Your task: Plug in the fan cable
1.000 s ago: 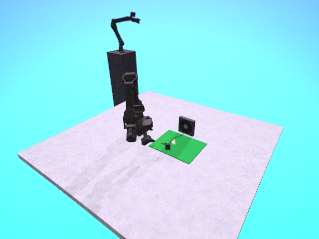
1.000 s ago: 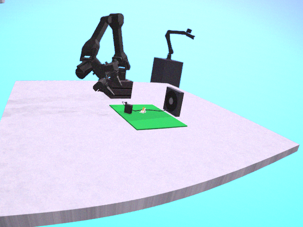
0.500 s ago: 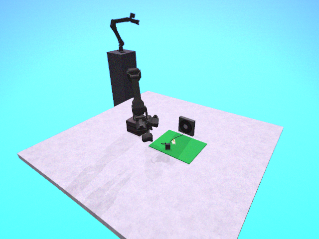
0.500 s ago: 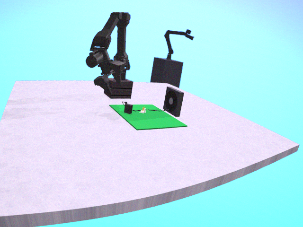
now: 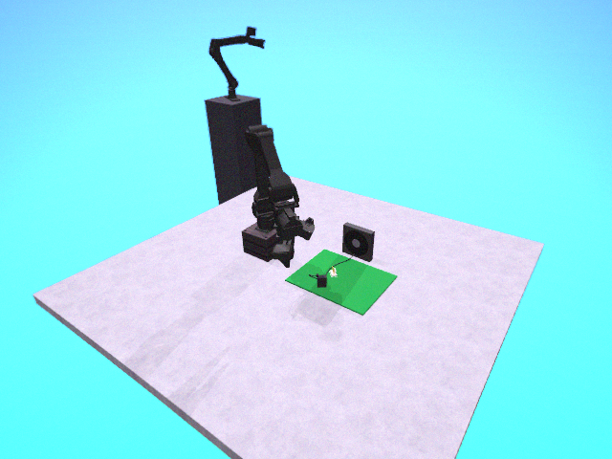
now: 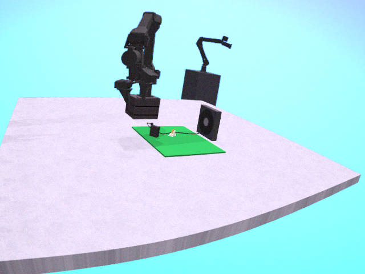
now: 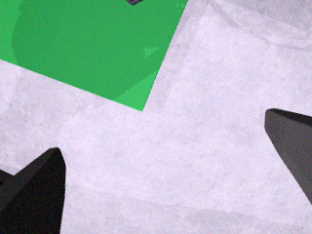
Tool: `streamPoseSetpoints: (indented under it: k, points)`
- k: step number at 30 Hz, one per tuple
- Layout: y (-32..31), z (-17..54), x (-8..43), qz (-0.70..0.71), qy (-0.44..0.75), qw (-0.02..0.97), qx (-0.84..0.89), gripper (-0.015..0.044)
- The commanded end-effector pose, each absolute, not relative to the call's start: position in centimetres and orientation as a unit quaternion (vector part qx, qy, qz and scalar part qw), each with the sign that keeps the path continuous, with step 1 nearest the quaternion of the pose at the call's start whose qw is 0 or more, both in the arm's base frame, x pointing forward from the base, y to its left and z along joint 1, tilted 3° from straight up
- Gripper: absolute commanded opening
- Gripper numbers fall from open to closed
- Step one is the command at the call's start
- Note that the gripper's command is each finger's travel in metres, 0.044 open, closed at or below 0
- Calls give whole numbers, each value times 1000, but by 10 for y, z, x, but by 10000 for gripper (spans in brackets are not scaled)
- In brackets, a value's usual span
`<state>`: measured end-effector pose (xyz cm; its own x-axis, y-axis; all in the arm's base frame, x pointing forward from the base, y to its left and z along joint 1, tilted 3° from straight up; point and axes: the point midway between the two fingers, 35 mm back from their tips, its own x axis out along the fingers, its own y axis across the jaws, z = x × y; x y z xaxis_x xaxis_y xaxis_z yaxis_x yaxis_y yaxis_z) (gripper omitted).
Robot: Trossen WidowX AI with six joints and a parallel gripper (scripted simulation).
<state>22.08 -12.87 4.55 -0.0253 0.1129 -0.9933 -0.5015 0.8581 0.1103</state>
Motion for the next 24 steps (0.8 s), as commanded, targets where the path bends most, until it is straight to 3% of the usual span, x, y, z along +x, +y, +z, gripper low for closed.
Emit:
streamPoseSetpoints:
  k: [1, 9, 18, 24]
  points:
    - [-132, 54, 225, 187, 691, 680, -159, 440]
    - [-130, 56, 227, 185, 691, 679, -161, 440]
    - [-69, 96, 313, 223, 676, 662, -234, 440]
    - [-66, 83, 321, 224, 676, 661, -238, 440]
